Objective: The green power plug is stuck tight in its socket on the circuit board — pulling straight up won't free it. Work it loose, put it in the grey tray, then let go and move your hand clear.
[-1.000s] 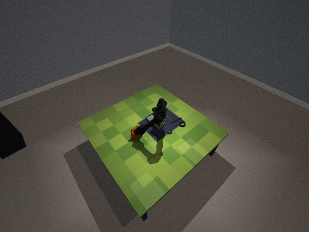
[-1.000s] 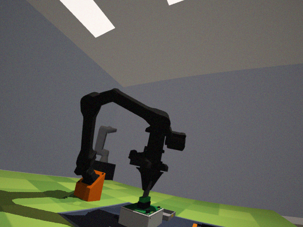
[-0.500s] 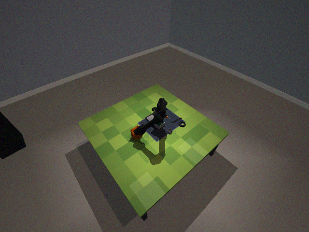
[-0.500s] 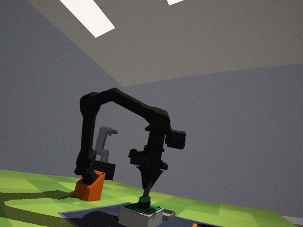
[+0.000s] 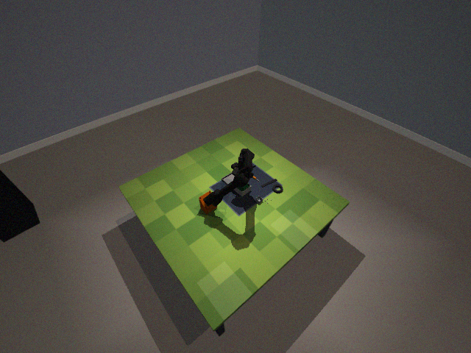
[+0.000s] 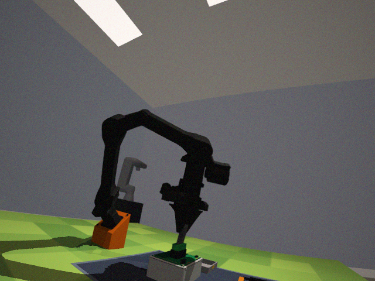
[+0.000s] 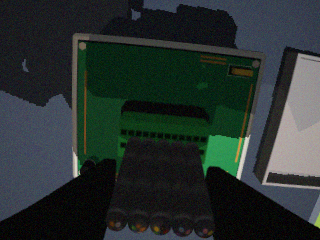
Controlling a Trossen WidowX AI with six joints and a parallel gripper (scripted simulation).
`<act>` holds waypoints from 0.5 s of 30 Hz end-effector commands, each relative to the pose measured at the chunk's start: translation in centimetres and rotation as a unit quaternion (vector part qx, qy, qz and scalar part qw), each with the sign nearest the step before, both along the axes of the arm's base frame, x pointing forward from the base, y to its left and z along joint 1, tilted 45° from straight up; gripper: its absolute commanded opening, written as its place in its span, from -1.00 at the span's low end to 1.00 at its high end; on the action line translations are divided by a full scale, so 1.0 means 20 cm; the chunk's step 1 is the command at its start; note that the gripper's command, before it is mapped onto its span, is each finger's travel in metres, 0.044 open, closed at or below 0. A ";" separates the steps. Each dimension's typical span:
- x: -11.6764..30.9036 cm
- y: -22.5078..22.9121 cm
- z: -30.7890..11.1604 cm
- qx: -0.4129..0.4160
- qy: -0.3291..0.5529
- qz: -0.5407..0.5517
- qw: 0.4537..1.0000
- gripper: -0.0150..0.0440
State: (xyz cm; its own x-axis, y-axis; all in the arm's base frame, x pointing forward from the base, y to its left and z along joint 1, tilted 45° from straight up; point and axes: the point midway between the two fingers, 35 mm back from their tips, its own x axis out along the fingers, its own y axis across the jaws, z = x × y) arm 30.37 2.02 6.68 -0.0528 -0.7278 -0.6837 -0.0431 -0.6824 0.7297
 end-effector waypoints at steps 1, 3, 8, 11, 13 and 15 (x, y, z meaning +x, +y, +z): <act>0.01 0.10 0.01 -0.041 -0.004 0.017 0.999 -0.49; 0.01 0.10 0.01 -0.046 -0.003 0.017 0.999 -0.49; 0.01 0.08 0.04 -0.006 -0.006 0.017 1.000 -0.49; 0.01 0.06 0.07 0.038 -0.008 0.017 0.999 -0.49; 0.01 0.04 0.09 0.065 -0.009 0.017 0.998 -0.49; 0.01 0.03 0.11 0.084 -0.010 0.017 0.996 -0.49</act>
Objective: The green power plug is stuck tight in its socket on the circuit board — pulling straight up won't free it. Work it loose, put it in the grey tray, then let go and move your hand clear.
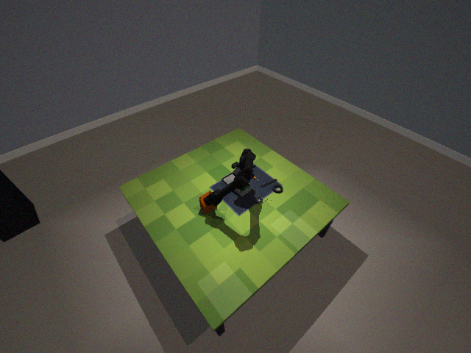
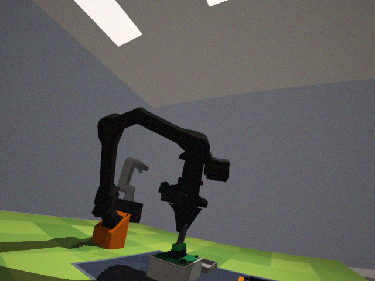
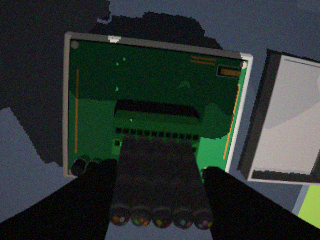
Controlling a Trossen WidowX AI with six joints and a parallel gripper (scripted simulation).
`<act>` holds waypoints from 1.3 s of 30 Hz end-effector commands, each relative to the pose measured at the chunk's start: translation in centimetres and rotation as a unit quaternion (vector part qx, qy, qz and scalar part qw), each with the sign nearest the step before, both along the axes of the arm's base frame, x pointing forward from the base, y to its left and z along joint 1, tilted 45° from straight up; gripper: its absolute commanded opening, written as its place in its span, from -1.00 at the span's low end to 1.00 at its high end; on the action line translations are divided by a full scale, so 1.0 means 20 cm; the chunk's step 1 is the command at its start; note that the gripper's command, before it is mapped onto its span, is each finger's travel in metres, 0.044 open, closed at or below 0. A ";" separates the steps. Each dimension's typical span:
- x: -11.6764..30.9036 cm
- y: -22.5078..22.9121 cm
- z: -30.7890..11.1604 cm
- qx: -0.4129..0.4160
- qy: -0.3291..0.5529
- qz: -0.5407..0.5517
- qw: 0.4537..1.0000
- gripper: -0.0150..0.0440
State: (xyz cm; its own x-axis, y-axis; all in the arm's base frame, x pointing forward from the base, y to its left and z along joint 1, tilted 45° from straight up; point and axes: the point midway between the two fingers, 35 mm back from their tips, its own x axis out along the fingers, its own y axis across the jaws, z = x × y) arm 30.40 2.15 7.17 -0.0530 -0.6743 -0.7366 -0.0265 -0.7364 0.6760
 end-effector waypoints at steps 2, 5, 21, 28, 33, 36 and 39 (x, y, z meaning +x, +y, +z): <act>0.00 0.02 0.09 0.054 -0.016 0.010 0.998 -0.49; 0.01 0.04 0.08 0.042 -0.016 0.010 0.999 -0.49; 0.01 0.08 0.06 -0.015 -0.013 0.011 1.000 -0.49; 0.00 0.01 -0.02 -0.015 -0.013 0.011 1.000 -0.49; 0.00 0.00 -0.03 -0.015 -0.013 0.011 1.000 -0.14; 0.00 0.00 -0.03 -0.015 -0.013 0.011 1.000 0.13; 0.00 0.00 -0.03 -0.015 -0.013 0.011 1.000 0.35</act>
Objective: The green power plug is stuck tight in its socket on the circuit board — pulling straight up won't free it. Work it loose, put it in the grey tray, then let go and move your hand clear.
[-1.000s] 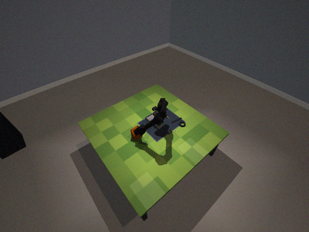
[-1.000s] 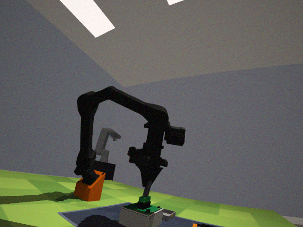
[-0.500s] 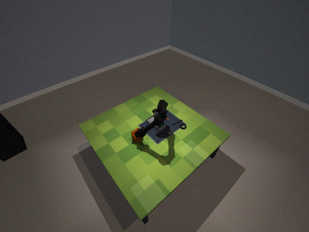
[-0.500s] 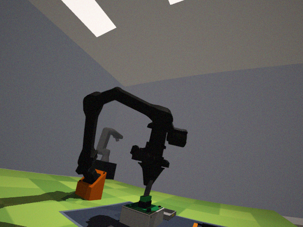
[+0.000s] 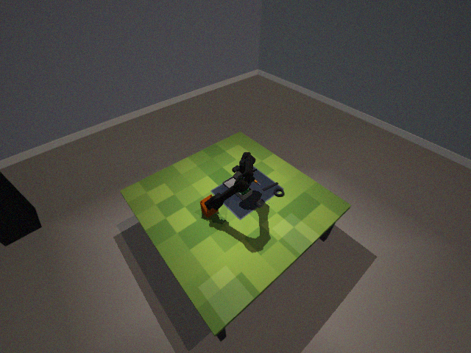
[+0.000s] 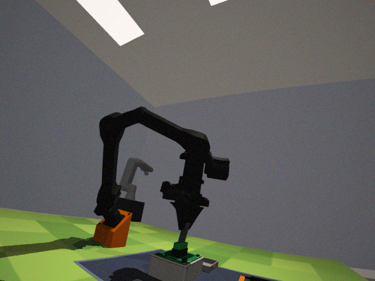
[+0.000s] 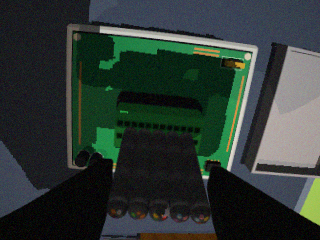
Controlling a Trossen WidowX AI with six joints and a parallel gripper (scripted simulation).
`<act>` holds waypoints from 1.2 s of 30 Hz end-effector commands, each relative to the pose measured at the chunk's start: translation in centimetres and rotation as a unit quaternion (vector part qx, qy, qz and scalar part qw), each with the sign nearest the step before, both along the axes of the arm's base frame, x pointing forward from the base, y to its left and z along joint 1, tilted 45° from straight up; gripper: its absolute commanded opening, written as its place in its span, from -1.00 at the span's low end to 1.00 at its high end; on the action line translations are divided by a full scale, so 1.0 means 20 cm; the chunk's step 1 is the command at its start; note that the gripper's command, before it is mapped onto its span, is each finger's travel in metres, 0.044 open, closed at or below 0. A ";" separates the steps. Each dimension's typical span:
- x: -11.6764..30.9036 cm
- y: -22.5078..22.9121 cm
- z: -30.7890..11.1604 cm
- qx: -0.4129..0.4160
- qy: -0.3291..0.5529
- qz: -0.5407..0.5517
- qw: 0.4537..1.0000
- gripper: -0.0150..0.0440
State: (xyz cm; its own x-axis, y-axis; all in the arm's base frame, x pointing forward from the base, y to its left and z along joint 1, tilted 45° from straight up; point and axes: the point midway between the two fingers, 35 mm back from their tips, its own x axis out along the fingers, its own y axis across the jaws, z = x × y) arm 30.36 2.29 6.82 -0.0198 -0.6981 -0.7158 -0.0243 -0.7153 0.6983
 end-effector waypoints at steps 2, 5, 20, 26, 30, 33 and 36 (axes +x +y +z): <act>0.01 -0.01 -0.01 0.001 -0.002 -0.002 1.000 0.35; 0.01 -0.01 -0.01 0.001 -0.002 -0.002 1.000 0.35; 0.00 -0.06 -0.06 0.000 -0.002 -0.002 1.000 0.18; 0.00 -0.06 -0.06 0.000 -0.002 -0.002 1.000 -0.36; 0.00 -0.06 -0.06 0.000 -0.002 -0.002 1.000 -0.49; 0.00 -0.06 -0.06 0.000 -0.002 -0.002 1.000 -0.49; 0.00 -0.06 -0.06 0.000 -0.002 -0.002 1.000 -0.49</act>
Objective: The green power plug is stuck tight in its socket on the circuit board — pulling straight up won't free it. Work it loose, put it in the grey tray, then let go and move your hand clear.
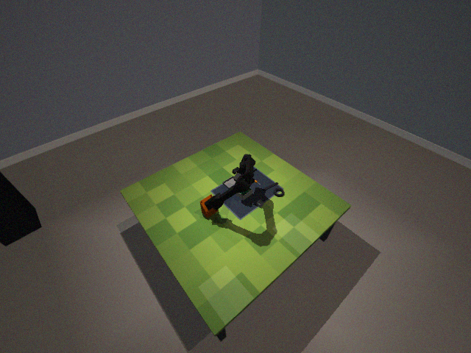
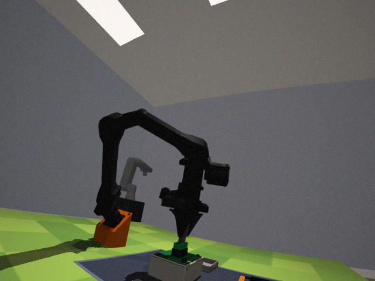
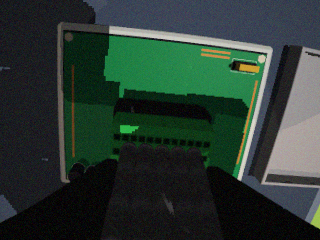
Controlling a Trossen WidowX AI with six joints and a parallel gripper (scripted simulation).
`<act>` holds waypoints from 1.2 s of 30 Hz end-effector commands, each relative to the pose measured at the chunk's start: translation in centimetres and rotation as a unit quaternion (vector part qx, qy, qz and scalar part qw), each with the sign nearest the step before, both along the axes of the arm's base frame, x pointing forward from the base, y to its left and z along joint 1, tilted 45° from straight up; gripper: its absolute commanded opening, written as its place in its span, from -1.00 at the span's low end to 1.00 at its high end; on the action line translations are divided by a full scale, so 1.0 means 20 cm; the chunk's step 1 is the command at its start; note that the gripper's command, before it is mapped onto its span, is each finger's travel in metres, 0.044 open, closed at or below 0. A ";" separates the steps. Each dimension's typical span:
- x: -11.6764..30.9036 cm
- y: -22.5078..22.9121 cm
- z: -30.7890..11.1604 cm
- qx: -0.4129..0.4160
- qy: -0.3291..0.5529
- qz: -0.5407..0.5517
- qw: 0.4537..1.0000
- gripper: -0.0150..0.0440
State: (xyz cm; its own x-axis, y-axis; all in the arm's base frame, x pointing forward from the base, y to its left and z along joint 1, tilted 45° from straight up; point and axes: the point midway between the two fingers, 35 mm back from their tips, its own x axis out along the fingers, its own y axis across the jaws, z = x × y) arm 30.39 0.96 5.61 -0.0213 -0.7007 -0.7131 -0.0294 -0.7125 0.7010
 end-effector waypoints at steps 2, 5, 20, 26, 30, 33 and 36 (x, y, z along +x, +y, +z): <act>0.00 0.00 0.00 0.002 -0.001 0.001 1.000 -0.49; 0.00 0.03 0.02 0.002 -0.001 0.001 1.000 -0.49; 0.00 0.06 0.09 0.026 -0.002 0.001 1.000 -0.49; 0.00 0.04 0.12 0.071 -0.003 0.001 0.997 -0.49; 0.00 0.06 0.11 0.042 -0.002 0.001 0.999 -0.49; 0.01 0.09 0.08 -0.001 -0.001 0.001 1.000 -0.49; 0.01 0.11 0.05 -0.042 0.001 0.001 0.999 -0.49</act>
